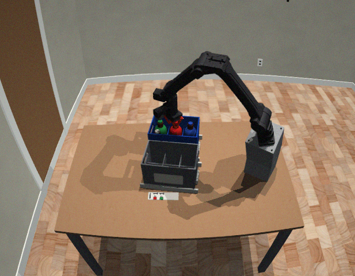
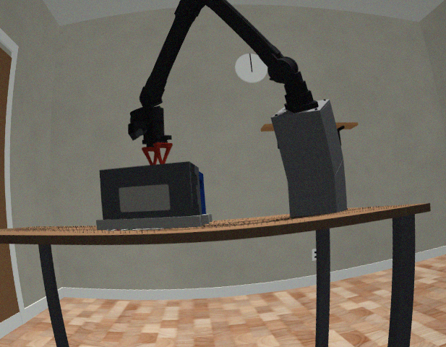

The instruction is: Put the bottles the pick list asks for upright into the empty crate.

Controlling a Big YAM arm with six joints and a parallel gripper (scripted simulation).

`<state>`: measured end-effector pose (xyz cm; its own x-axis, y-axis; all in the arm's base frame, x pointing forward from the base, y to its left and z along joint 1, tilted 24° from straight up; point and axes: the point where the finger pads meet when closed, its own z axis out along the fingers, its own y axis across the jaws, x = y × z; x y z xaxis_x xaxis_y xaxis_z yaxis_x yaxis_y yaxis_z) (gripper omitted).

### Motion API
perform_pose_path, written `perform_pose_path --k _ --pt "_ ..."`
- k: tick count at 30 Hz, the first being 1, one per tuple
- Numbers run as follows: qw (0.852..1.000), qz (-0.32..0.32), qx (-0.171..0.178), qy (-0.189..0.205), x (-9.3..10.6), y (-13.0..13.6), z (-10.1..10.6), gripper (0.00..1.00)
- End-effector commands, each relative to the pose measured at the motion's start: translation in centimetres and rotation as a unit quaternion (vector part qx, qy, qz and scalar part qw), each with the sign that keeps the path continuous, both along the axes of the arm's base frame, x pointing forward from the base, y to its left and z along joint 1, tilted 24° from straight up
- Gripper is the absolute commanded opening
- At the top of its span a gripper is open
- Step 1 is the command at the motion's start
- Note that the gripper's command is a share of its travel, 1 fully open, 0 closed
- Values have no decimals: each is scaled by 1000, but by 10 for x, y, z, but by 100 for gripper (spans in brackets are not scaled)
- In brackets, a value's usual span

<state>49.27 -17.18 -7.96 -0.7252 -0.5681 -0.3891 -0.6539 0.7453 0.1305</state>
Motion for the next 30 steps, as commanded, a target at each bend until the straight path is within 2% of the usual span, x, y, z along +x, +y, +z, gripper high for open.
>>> perform_pose_path --k 1,6,7,10,21,23,24,27,30 --pt "1000 -1 1 0 5 6 -9 61" --pt "1000 -1 1 1 5 7 -13 61" --pt "1000 -3 -7 -16 12 3 4 61" --pt "1000 0 0 -2 10 9 -16 61" --pt "1000 0 -1 -3 13 13 -29 61" --pt "1000 0 -1 -3 13 13 -29 61" --pt "1000 -1 -9 -21 22 9 -11 61" --pt "1000 0 -2 -4 16 15 -33 61" --pt "1000 0 -3 -6 19 16 -36 61"
